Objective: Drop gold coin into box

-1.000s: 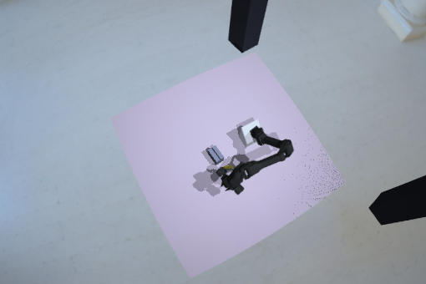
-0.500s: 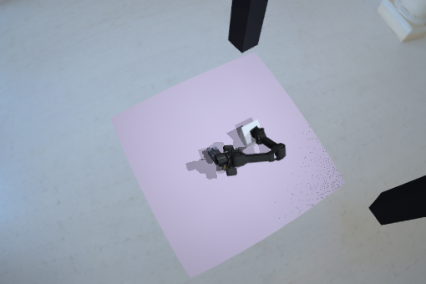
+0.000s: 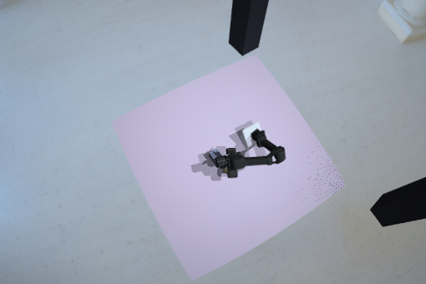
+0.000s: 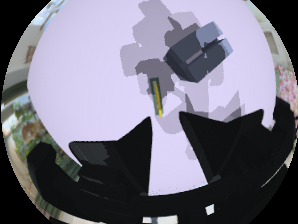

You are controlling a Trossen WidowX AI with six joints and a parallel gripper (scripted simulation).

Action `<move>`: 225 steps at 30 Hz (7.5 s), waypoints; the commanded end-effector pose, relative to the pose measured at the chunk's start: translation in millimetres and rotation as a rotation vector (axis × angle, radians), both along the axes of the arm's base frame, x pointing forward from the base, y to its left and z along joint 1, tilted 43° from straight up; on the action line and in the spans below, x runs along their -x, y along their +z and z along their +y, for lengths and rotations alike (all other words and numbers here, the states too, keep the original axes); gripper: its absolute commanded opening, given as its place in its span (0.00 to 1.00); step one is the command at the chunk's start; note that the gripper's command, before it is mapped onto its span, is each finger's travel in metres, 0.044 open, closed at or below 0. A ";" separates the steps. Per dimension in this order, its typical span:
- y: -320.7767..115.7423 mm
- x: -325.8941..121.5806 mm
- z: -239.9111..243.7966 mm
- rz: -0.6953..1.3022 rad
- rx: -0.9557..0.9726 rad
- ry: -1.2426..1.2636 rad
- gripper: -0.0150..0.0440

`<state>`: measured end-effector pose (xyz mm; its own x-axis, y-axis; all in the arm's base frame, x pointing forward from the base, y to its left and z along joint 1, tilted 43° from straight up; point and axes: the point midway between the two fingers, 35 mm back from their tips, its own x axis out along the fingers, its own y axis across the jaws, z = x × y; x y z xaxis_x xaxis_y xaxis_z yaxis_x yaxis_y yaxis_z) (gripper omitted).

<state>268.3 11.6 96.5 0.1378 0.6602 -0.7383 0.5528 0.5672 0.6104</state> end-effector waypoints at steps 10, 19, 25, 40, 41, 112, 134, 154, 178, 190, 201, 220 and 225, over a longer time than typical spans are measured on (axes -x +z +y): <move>-16.5 -5.1 15.6 0.001 -0.004 -0.005 0.53; -27.6 -8.6 24.6 0.001 -0.003 -0.005 0.53; -34.8 -10.6 30.9 0.001 -0.002 -0.005 0.53; -51.9 -13.9 47.3 0.000 -0.004 -0.005 0.53; -53.0 -14.1 48.4 0.000 -0.004 -0.005 0.53; 4.0 -1.9 -2.7 0.001 -0.004 -0.005 0.25; -0.1 -1.3 -7.8 0.468 -0.101 -0.526 0.25; -6.4 -4.3 -16.5 0.662 -0.140 -0.743 0.25; -43.8 -19.2 -62.9 0.659 -0.135 -0.746 0.25; -64.0 -22.0 -84.9 0.657 -0.136 -0.745 0.25; -65.6 -21.7 -86.9 0.662 -0.141 -0.749 0.25; -71.0 -22.6 -91.5 0.652 -0.138 -0.737 0.25; -70.0 -22.4 -91.0 0.655 -0.140 -0.742 0.25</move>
<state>290.6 -79.3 26.3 0.1437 0.6604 -0.7370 0.9893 -0.1133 0.0914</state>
